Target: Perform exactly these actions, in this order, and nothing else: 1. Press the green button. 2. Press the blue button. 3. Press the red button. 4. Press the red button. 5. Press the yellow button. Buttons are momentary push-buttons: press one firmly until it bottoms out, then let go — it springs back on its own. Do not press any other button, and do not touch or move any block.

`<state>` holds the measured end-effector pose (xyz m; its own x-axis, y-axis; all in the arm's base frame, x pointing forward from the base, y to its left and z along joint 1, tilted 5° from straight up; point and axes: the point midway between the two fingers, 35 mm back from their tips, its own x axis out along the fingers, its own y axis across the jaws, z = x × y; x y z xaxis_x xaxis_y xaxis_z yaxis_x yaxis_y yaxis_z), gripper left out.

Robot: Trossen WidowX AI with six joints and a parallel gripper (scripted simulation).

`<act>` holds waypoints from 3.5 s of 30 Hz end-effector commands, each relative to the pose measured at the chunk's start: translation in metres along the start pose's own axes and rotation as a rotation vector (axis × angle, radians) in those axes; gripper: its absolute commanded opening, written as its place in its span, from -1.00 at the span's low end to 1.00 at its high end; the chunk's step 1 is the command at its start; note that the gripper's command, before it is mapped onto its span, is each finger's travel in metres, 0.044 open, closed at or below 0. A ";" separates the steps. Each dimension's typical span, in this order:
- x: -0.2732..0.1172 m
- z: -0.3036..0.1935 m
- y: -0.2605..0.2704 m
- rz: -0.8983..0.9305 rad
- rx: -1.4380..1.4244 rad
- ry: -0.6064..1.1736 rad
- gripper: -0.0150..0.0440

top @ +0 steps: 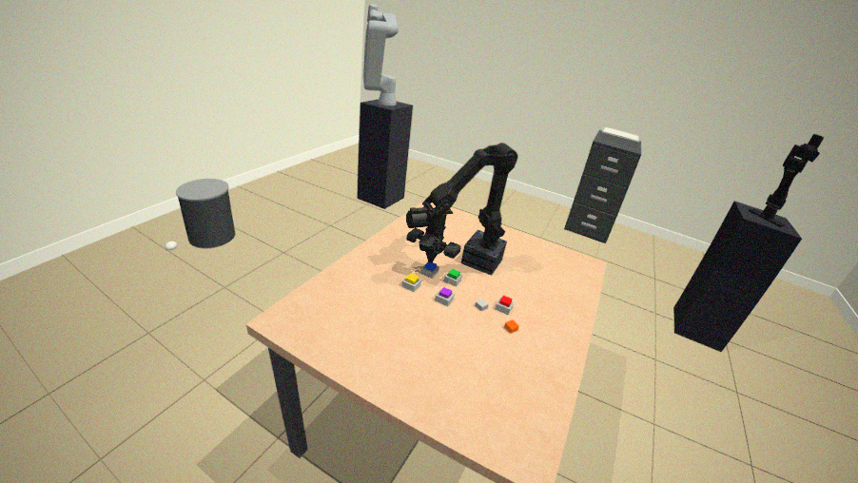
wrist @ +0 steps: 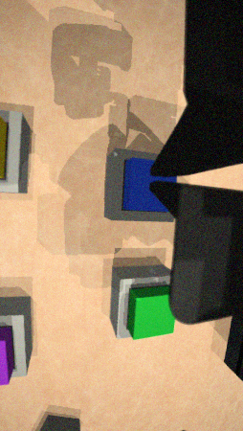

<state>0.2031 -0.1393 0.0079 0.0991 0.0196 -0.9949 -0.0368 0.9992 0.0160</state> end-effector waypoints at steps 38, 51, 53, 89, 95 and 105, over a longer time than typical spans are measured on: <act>-0.027 -0.001 0.001 0.009 0.006 0.006 -0.42; -0.078 0.023 0.033 0.010 0.006 0.012 -0.42; -0.077 0.034 0.053 0.011 0.006 0.014 -0.42; -0.024 0.022 0.302 0.036 0.008 0.004 -0.42; -0.015 0.022 0.303 0.036 0.008 0.004 -0.42; 0.001 0.022 0.303 0.036 0.008 0.004 -0.42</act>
<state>0.2154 0.1665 0.0211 0.0999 0.0653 -0.9929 -0.0378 0.9974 0.0618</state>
